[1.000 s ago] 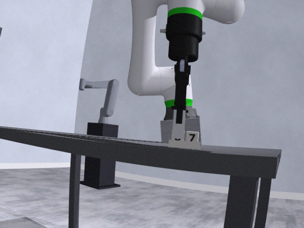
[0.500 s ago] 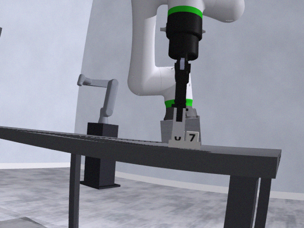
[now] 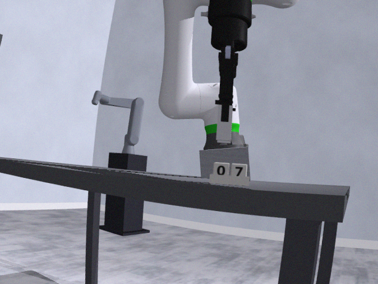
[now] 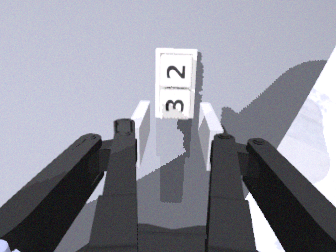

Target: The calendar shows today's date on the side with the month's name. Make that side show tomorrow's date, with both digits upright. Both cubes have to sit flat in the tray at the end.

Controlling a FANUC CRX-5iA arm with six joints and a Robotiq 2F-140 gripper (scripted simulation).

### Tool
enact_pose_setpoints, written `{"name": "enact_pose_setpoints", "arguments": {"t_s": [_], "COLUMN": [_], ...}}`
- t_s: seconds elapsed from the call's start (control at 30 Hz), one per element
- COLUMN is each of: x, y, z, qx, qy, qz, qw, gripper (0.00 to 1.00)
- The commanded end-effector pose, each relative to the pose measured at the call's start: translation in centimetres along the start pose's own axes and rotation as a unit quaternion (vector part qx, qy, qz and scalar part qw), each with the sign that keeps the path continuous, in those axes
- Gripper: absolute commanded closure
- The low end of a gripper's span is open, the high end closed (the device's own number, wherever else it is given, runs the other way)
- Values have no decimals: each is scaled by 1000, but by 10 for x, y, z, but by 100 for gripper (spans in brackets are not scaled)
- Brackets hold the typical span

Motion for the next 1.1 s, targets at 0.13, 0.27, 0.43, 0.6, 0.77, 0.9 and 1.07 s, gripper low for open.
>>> {"name": "enact_pose_setpoints", "arguments": {"t_s": [0.13,0.27,0.43,0.6,0.77,0.9,1.07], "x": [-29,-30,-31,-31,-31,-31,-31], "y": [0,0,0,0,0,0,0], "z": [0,0,0,0,0,0,0], "qx": [0,0,0,0,0,0,0], "qy": [0,0,0,0,0,0,0], "qz": [0,0,0,0,0,0,0], "qw": [1000,1000,1000,1000,1000,1000,1000], "gripper": [65,65,0,0,0,0,0]}}
Point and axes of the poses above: the point where the finger pads meet when closed, its own x axis out along the fingers, its own y axis across the jaws, z = x × y, the point moved 7 cm from there along -x, back along the fingers, and after that the axes turned 5 degrees about -x, right-handed, at the moved point
